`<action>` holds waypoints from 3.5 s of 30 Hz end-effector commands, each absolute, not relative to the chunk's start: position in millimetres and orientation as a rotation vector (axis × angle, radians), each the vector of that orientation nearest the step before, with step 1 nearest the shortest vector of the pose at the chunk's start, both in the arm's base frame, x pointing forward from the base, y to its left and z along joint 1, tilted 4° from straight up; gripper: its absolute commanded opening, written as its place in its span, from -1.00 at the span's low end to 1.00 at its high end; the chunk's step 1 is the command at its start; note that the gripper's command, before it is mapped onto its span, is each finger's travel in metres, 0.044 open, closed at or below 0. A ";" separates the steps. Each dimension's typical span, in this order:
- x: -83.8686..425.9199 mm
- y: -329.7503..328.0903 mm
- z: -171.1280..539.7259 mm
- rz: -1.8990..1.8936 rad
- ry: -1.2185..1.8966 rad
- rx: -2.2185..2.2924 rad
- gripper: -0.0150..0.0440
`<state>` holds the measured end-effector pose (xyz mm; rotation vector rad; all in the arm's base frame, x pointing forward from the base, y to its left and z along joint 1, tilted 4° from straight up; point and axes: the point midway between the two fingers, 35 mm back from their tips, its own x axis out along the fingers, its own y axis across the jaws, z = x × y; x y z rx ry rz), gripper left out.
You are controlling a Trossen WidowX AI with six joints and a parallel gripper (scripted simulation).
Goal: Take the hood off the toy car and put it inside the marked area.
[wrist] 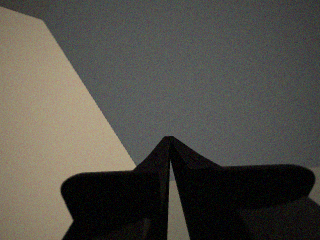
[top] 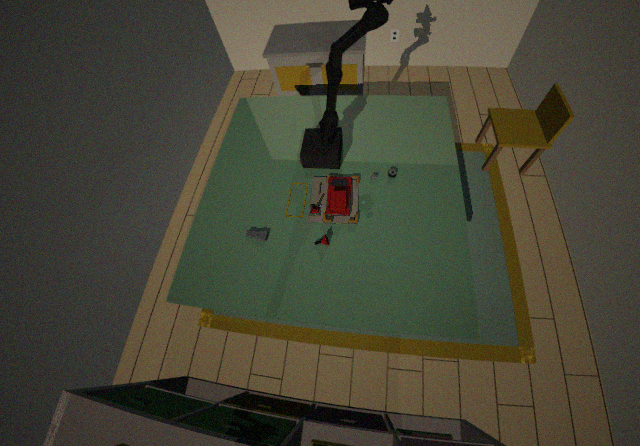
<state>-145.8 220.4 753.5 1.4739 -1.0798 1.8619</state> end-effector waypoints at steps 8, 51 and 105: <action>-135.6 288.3 734.5 1.878 -0.956 1.240 0.22; 188.2 510.9 429.3 1.279 0.051 0.196 1.00; 312.3 124.7 34.6 0.101 1.554 -0.186 1.00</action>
